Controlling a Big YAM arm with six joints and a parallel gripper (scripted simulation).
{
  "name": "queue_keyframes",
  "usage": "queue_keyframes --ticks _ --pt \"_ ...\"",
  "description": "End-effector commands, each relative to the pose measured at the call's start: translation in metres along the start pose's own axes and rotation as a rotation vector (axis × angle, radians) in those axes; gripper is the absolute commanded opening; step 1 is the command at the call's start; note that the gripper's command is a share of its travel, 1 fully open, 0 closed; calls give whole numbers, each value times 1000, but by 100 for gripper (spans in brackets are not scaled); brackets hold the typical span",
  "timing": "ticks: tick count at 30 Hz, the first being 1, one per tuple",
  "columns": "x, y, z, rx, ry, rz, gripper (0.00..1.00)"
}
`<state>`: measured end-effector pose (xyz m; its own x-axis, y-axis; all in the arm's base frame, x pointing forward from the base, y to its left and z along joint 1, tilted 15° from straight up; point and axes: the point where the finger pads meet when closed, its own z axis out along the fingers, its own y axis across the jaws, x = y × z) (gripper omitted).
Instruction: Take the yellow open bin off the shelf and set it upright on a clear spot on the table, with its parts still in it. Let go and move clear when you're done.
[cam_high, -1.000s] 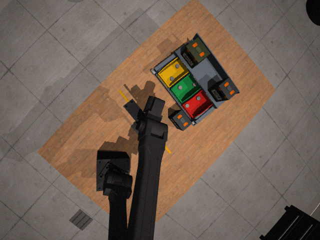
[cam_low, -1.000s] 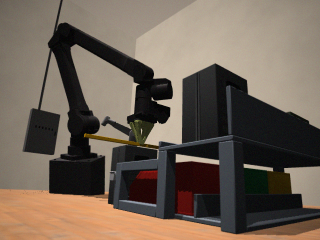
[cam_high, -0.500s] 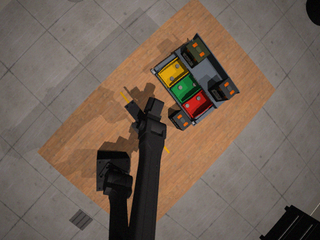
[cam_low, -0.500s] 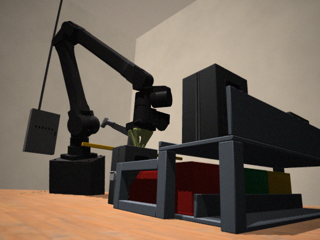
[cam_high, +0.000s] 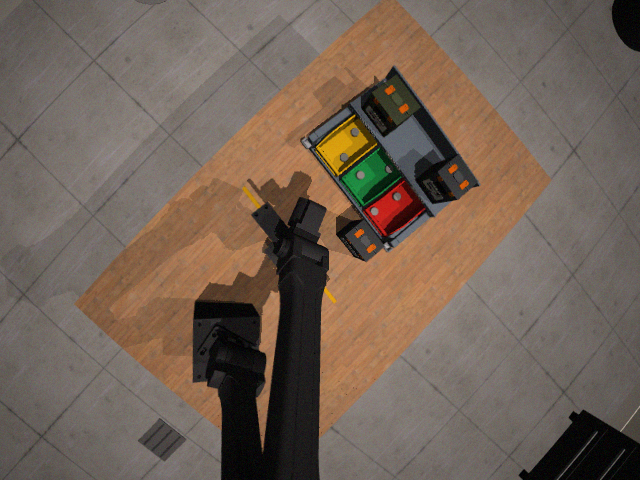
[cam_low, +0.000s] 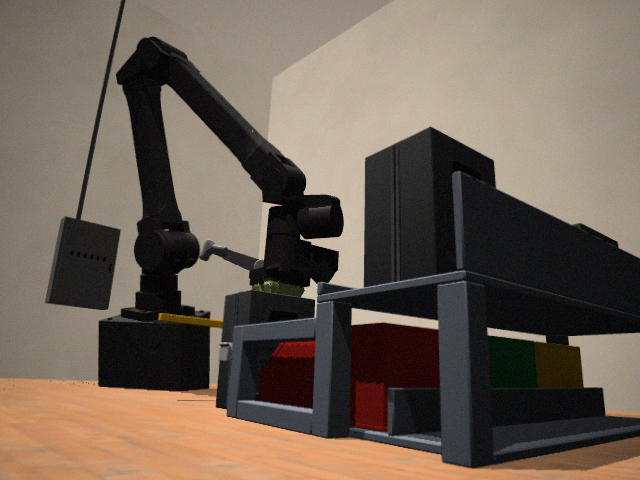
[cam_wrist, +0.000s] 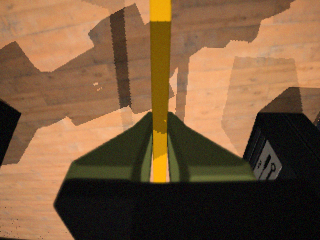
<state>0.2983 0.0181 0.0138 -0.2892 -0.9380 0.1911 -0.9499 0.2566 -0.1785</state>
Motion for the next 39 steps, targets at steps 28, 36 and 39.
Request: queue_keyframes --ticks 28,36,39 --pt "-1 -6 73 16 -14 -9 0" --pt "-6 -15 74 51 -29 -11 0" --pt "-1 -6 89 16 -13 -9 0"
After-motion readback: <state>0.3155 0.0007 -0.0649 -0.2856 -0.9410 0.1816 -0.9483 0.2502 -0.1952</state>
